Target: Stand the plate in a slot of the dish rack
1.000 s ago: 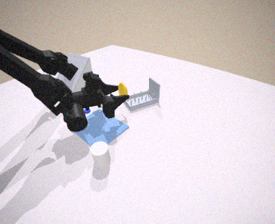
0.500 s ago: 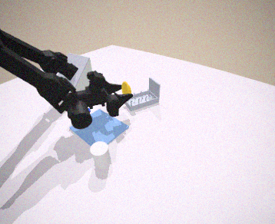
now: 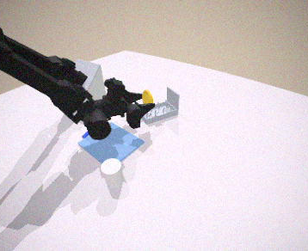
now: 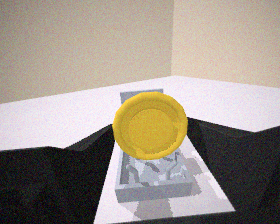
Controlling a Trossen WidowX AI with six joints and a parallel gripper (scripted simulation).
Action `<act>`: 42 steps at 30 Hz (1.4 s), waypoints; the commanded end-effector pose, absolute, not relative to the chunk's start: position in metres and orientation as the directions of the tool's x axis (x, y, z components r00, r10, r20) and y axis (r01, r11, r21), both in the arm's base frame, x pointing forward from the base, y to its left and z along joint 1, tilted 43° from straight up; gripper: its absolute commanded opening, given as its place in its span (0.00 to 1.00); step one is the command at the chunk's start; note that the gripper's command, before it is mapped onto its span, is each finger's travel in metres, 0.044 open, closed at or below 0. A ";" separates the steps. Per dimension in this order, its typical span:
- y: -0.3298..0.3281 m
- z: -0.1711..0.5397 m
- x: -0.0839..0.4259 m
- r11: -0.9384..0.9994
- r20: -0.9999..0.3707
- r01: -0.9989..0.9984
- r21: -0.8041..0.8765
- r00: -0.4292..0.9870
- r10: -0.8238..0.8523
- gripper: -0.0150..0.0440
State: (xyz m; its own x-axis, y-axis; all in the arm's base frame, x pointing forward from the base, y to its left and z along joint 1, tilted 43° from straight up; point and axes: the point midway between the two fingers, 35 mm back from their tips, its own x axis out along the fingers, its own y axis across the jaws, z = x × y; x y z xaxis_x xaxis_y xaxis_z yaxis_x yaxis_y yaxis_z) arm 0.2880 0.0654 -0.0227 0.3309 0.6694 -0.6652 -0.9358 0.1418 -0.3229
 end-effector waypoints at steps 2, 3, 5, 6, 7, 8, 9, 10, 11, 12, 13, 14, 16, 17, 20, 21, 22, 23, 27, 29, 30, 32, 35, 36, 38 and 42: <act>0.069 -0.026 0.289 0.142 -0.666 -0.936 -0.321 0.329 0.670 0.25; 0.069 -0.026 0.289 0.142 -0.666 -0.936 -0.321 0.329 0.670 0.25; 0.072 -0.028 0.289 0.141 -0.665 -0.937 -0.321 0.329 0.670 0.25; 0.072 -0.028 0.289 0.140 -0.665 -0.937 -0.321 0.329 0.671 0.25; 0.071 -0.029 0.290 0.140 -0.665 -0.937 -0.321 0.329 0.670 0.25; 0.068 -0.033 0.290 0.141 -0.665 -0.936 -0.322 0.329 0.670 0.25; 0.063 -0.038 0.291 0.141 -0.665 -0.936 -0.322 0.330 0.670 0.25; 0.060 -0.042 0.292 0.141 -0.665 -0.936 -0.323 0.331 0.669 0.25; 0.059 -0.043 0.292 0.141 -0.665 -0.936 -0.323 0.331 0.669 0.25; 0.059 -0.043 0.292 0.141 -0.665 -0.936 -0.323 0.331 0.669 0.25; 0.059 -0.043 0.292 0.141 -0.665 -0.936 -0.323 0.331 0.669 0.25; 0.060 -0.042 0.291 0.142 -0.667 -0.937 -0.321 0.329 0.669 0.25; 0.062 -0.040 0.289 0.144 -0.672 -0.939 -0.312 0.325 0.666 0.25; 0.062 -0.040 0.289 0.144 -0.672 -0.939 -0.312 0.325 0.666 0.25; 0.062 -0.040 0.289 0.144 -0.672 -0.939 -0.312 0.325 0.666 0.25; 0.062 -0.040 0.289 0.144 -0.672 -0.939 -0.312 0.325 0.666 0.25; 0.062 -0.040 0.289 0.144 -0.672 -0.939 -0.312 0.325 0.666 0.25; 0.062 -0.040 0.289 0.144 -0.672 -0.939 -0.312 0.325 0.666 0.25; 0.062 -0.040 0.290 0.141 -0.671 -0.938 -0.316 0.326 0.666 0.34; 0.062 -0.040 0.290 0.141 -0.671 -0.938 -0.316 0.326 0.666 0.43; 0.062 -0.040 0.290 0.141 -0.671 -0.938 -0.316 0.326 0.666 0.48; 0.062 -0.040 0.290 0.141 -0.671 -0.938 -0.316 0.326 0.666 0.57; 0.062 -0.040 0.290 0.141 -0.671 -0.938 -0.316 0.326 0.666 0.70; 0.062 -0.040 0.290 0.141 -0.671 -0.938 -0.316 0.326 0.666 0.74; 0.062 -0.040 0.290 0.141 -0.671 -0.938 -0.316 0.326 0.666 0.83; 0.062 -0.040 0.290 0.141 -0.671 -0.938 -0.316 0.326 0.666 0.93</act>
